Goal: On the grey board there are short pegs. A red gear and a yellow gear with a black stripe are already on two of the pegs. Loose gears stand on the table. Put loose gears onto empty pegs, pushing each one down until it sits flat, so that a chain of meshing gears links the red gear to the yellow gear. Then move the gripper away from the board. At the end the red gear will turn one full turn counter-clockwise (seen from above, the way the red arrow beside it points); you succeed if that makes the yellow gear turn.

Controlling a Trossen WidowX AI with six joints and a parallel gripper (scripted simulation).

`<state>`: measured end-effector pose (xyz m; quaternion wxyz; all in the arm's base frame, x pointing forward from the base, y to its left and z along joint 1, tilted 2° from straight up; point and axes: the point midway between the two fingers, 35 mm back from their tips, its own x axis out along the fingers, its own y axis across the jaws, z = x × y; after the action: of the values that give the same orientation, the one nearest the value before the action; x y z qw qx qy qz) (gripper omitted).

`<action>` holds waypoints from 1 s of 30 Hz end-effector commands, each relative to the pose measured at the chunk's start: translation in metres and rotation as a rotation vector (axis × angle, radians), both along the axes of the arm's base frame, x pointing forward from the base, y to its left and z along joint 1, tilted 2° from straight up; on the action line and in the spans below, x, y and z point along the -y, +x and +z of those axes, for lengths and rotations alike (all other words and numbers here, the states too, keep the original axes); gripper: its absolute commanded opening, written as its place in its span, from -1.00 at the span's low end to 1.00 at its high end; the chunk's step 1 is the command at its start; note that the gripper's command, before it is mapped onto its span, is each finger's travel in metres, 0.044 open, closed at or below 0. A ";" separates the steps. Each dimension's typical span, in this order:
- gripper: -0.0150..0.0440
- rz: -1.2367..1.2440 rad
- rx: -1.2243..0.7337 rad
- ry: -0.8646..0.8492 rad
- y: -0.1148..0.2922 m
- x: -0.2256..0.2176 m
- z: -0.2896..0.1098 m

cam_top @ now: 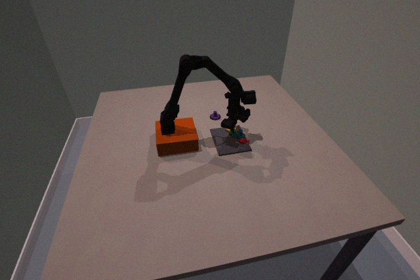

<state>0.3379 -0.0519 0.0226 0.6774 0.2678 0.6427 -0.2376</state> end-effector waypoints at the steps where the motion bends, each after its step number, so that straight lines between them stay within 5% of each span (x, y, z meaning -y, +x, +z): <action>1: -0.49 -0.111 -0.002 0.010 -0.001 0.000 -0.001; 30: -0.49 0.338 0.009 -0.018 0.000 0.000 -0.008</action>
<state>0.3375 -0.0517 0.0161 0.7114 0.1535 0.6739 -0.1272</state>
